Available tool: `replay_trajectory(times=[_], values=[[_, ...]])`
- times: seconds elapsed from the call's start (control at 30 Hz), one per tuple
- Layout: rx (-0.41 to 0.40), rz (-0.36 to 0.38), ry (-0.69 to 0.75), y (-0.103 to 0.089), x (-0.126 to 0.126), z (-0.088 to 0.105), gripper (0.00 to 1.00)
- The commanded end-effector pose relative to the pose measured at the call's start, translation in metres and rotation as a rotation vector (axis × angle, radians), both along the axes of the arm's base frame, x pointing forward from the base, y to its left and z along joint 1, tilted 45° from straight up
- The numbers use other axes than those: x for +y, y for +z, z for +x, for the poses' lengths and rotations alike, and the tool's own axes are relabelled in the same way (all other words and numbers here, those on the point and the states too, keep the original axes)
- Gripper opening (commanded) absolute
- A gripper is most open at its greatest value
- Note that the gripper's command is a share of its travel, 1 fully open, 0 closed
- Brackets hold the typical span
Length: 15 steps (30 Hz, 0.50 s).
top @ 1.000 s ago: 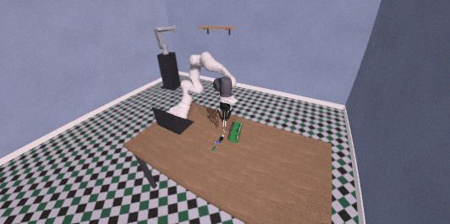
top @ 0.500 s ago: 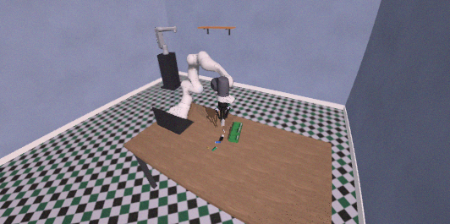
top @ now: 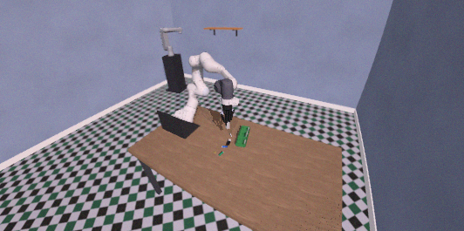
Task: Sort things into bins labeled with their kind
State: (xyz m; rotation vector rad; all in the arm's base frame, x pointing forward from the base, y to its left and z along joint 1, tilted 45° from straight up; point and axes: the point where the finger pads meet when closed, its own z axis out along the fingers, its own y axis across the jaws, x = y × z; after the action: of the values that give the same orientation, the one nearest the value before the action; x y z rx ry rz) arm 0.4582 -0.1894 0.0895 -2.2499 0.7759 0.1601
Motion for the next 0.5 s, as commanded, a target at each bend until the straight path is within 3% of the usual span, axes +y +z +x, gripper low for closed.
replay_trajectory(times=[0.0, 0.47], values=[[-0.115, -0.025, 0.104, -0.002, -0.001, -0.002, 0.05], [-0.286, -0.040, 0.262, -0.001, 0.007, -0.020, 0.05]])
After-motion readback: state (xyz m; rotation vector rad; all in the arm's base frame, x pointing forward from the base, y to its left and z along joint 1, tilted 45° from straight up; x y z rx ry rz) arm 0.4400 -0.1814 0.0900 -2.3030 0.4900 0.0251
